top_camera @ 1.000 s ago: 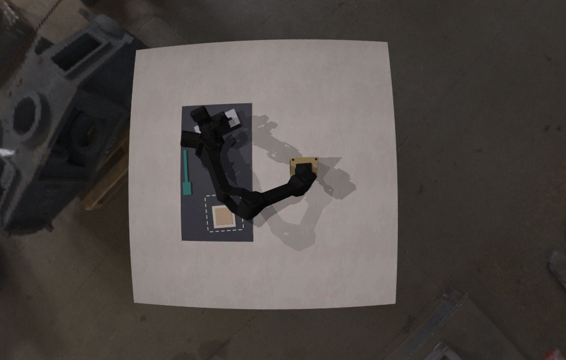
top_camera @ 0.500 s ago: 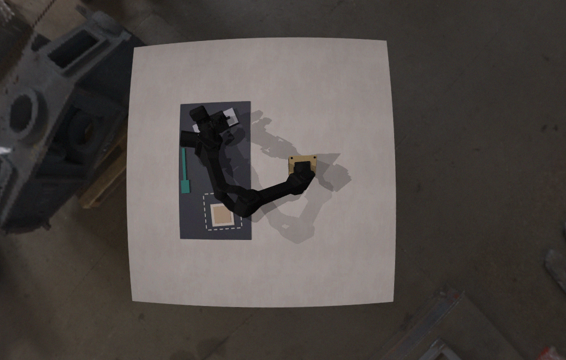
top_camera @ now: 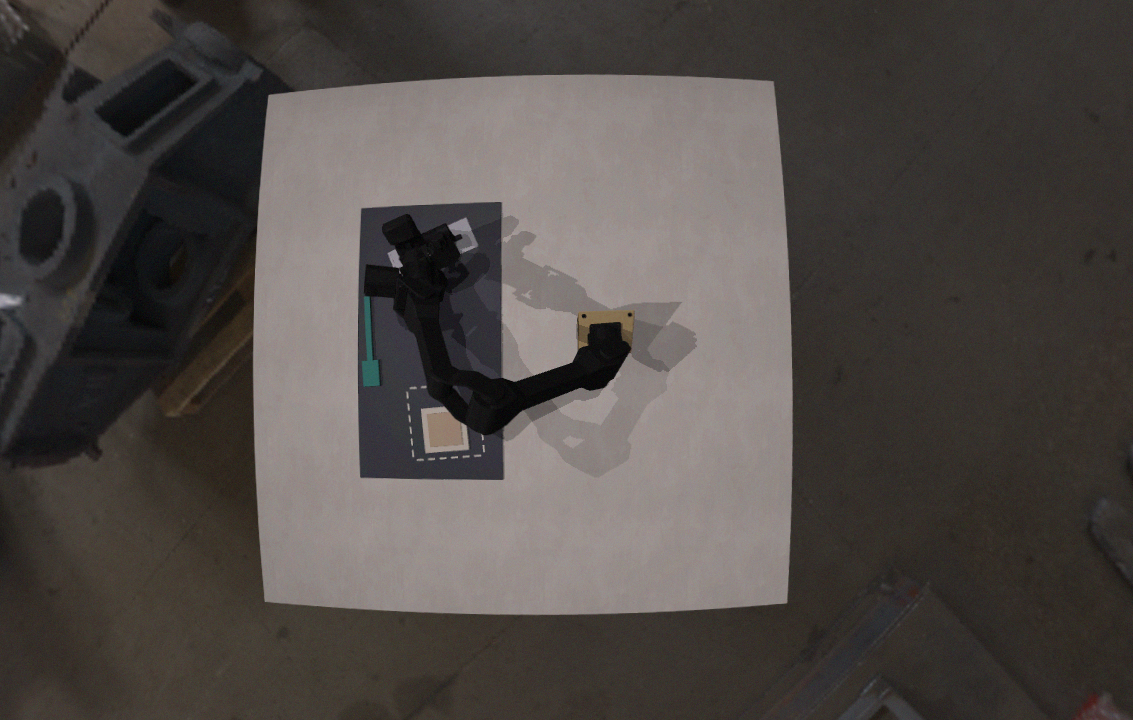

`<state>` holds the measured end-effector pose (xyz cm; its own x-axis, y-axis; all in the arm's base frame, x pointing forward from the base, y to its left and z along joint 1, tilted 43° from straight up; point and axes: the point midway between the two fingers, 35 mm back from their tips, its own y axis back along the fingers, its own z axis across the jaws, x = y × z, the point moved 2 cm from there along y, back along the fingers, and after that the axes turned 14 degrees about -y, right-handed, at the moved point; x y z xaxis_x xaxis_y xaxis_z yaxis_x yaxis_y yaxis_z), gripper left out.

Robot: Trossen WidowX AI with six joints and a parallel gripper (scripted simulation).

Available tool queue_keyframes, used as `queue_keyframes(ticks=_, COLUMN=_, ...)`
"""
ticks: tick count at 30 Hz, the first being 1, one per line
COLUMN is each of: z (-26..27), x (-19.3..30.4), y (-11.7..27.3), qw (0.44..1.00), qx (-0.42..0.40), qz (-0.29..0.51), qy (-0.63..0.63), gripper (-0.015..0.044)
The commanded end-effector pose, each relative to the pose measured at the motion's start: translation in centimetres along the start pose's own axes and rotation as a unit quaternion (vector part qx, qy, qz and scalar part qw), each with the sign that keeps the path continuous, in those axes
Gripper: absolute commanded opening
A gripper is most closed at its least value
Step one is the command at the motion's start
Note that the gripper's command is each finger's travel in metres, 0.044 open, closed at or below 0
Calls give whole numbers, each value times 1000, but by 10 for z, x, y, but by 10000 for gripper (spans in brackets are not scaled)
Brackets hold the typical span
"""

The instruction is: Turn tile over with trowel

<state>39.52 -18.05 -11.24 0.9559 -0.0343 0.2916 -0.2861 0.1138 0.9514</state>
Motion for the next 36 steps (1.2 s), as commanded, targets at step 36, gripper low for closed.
queue_keyframes(ticks=36, z=14, x=-3, y=80, qw=1000, qx=-3, qz=2, qy=-1, gripper=300)
